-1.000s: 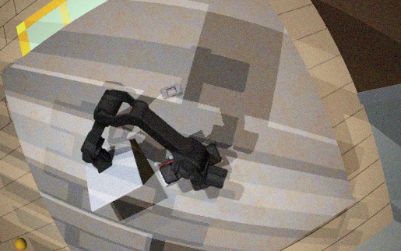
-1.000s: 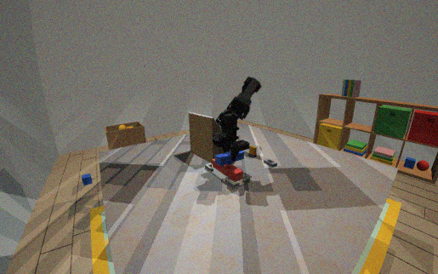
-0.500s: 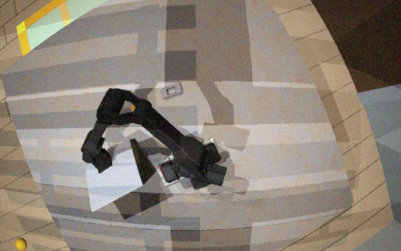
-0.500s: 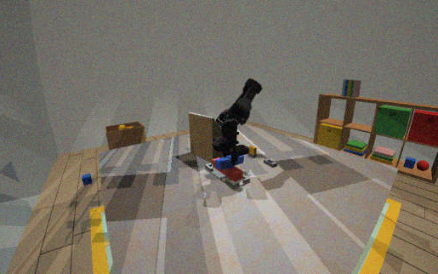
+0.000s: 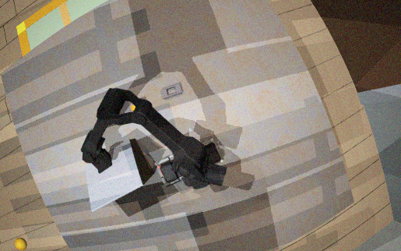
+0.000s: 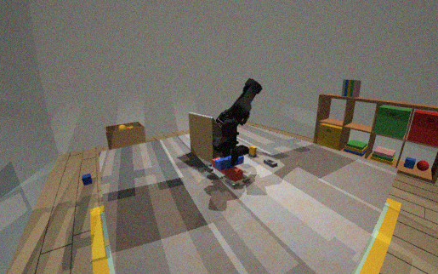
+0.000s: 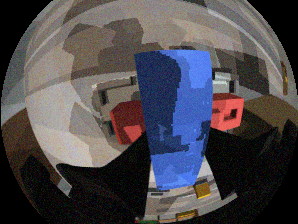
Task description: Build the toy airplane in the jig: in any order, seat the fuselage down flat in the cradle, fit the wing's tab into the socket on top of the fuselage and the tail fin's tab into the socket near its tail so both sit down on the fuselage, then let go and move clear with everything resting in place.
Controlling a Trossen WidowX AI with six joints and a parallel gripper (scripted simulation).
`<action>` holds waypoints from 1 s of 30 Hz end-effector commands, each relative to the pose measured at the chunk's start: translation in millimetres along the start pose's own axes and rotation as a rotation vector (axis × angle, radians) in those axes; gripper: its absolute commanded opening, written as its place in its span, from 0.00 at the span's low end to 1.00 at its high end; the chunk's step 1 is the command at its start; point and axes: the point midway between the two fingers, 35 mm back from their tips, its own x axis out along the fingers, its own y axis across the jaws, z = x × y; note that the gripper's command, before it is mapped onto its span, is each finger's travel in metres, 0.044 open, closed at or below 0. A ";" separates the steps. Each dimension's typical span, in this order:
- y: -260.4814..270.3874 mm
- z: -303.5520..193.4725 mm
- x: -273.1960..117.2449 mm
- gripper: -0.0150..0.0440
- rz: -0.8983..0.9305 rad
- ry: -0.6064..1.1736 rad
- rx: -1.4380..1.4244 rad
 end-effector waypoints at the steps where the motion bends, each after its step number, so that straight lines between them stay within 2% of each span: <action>1: 0.2 0.1 -0.3 0.35 0.000 -0.001 0.000; 16: 0.2 0.1 -0.3 1.00 0.000 -0.001 0.000; 25: 0.6 0.3 -3.0 1.00 0.000 -0.001 0.000; 30: 1.3 1.5 -75.0 1.00 0.000 -0.002 0.006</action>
